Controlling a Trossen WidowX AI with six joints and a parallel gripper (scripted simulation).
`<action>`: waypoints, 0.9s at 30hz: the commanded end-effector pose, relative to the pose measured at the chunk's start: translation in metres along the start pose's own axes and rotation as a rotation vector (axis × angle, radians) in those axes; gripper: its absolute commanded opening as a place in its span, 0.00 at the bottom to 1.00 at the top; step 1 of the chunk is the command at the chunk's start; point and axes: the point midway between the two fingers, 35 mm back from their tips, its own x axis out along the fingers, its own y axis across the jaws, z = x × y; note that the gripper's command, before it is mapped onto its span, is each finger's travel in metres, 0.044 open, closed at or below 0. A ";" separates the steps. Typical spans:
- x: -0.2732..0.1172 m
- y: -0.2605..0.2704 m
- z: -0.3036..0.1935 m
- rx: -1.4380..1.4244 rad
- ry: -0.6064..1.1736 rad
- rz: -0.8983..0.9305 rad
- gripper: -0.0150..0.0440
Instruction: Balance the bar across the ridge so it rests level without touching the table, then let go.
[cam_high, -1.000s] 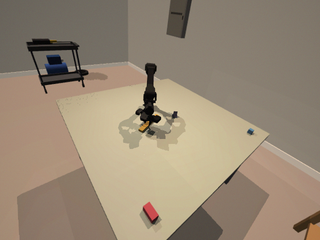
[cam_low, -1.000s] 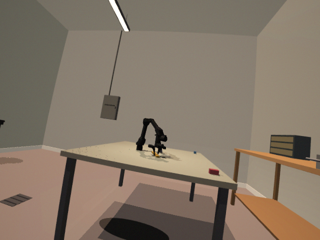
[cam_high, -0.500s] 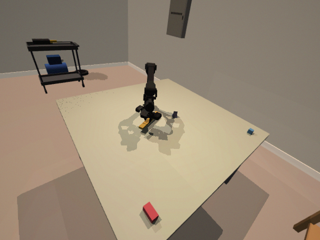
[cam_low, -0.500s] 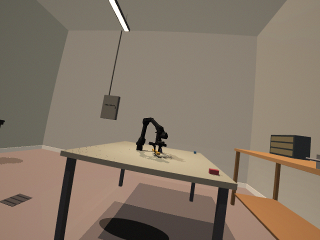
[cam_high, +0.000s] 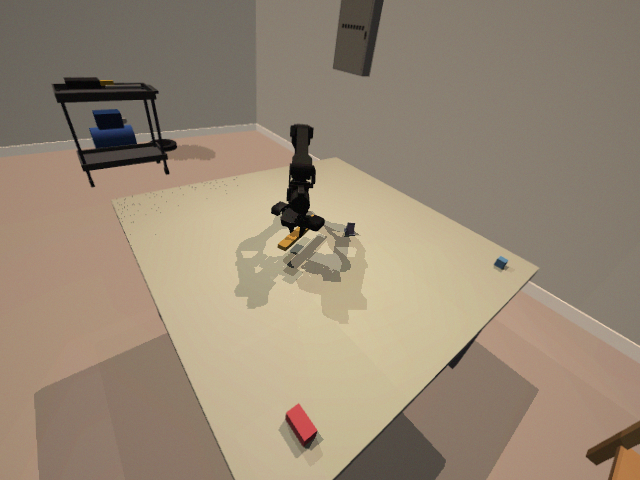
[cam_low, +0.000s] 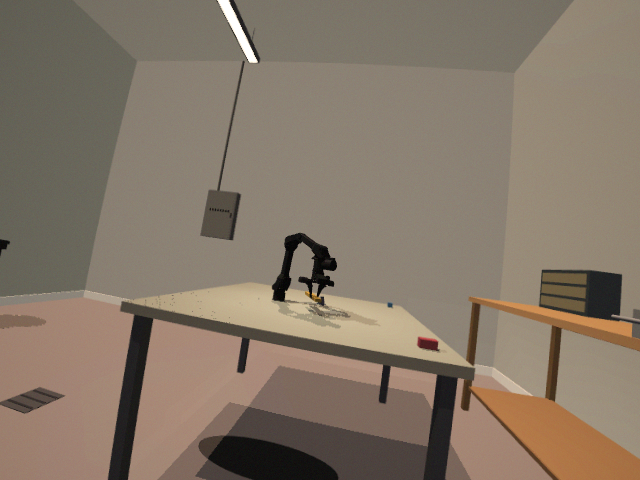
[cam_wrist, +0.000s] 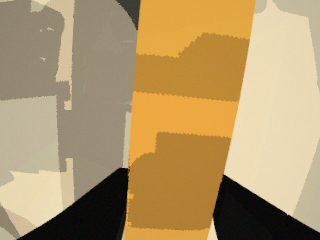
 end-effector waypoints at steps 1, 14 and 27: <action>-0.013 0.000 -0.001 0.004 0.000 0.005 0.25; -0.034 0.006 -0.009 -0.016 0.001 0.006 0.25; -0.035 0.045 -0.044 -0.126 0.004 0.010 0.25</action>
